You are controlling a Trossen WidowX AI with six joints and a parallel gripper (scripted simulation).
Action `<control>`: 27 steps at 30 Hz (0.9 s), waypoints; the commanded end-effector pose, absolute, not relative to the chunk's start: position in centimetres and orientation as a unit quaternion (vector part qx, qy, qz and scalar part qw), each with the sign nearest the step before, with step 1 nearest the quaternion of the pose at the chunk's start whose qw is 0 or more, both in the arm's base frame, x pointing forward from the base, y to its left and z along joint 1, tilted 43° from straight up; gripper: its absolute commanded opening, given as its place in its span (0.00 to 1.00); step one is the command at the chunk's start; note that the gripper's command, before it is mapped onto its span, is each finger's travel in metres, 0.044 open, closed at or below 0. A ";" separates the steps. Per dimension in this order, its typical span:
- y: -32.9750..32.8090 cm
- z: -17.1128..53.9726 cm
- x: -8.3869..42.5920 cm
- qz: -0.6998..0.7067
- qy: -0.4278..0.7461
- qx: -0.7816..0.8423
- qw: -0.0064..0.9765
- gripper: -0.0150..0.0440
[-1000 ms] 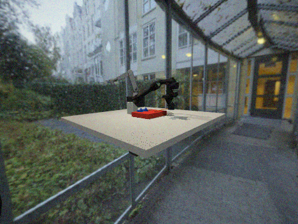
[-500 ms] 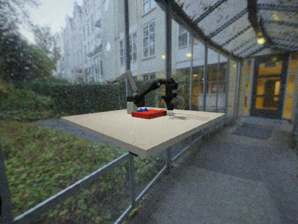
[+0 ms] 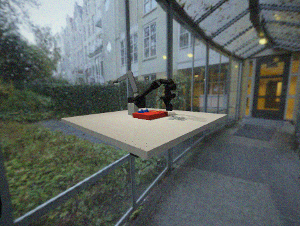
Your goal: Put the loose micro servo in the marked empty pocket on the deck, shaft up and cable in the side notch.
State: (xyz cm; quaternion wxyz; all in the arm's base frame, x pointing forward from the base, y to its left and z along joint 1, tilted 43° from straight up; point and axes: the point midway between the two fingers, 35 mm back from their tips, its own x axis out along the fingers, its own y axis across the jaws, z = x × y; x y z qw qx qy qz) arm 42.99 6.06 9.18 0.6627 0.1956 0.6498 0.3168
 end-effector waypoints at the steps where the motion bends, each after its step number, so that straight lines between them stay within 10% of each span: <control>1: 5.8 9.7 42.0 0.318 0.643 0.194 0.669 0.25; 27: 5.7 10.0 34.3 0.318 0.645 0.195 0.667 0.25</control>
